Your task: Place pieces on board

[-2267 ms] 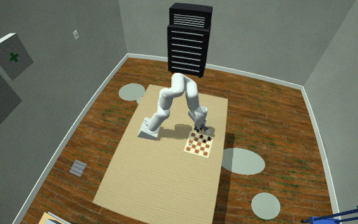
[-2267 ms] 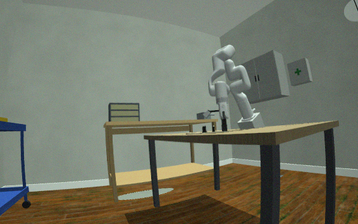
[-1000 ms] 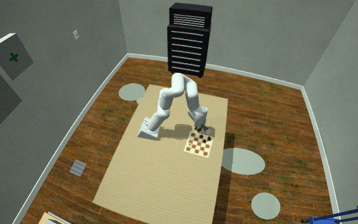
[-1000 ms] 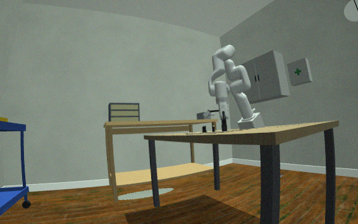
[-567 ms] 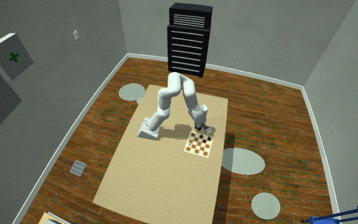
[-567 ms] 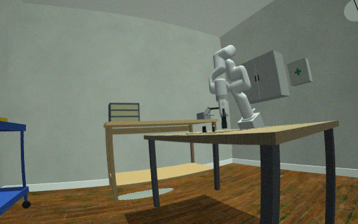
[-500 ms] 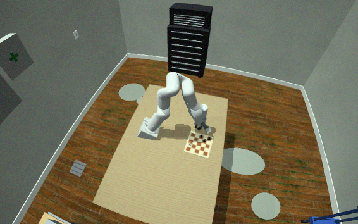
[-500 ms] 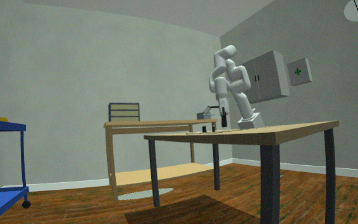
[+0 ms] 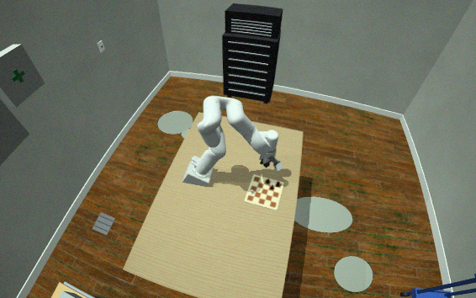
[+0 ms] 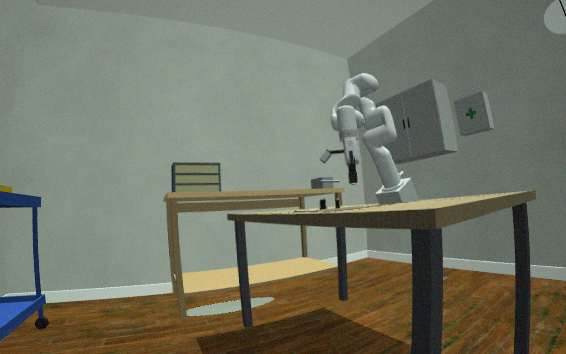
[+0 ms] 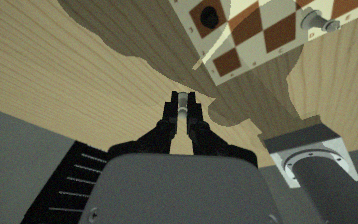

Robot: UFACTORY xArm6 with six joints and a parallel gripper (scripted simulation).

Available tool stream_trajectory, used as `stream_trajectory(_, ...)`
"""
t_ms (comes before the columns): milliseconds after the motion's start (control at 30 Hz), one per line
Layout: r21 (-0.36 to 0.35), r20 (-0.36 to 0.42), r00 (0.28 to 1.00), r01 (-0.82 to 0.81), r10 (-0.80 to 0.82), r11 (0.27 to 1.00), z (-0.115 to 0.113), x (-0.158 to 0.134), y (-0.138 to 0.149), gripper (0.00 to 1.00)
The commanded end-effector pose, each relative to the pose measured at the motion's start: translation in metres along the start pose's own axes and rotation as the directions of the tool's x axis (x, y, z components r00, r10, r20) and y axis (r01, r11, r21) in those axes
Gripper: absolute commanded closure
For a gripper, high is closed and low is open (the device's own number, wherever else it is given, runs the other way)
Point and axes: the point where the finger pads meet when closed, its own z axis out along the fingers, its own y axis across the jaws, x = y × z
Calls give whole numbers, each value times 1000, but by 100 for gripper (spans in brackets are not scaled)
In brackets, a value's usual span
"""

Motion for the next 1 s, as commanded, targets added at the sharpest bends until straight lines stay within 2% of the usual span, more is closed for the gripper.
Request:
stream_trajectory(0, 0, -1, 1000, 0, 0, 1000, -6, 1, 0, 100)
stream_trajectory(167, -1, 0, 1000, -1, 1, 1000, -6, 2, 1, 100)
stream_trajectory(267, -12, 6, 1000, -12, 12, 1000, -4, 16, 10, 100)
stream_trajectory(367, -29, 17, 999, -39, 40, 999, -1, 47, 33, 100)
stream_trajectory(433, -29, 17, 999, -39, 40, 999, -1, 47, 33, 100)
stream_trajectory(500, -35, 25, 998, -64, 65, 997, 0, 74, 55, 100)
stream_trajectory(567, -35, 25, 998, -64, 65, 997, 0, 74, 55, 100)
stream_trajectory(733, -30, 26, 994, -103, 103, 994, -3, 113, 94, 100)
stream_trajectory(967, -14, 14, 991, -133, 133, 991, -8, 142, 128, 100)
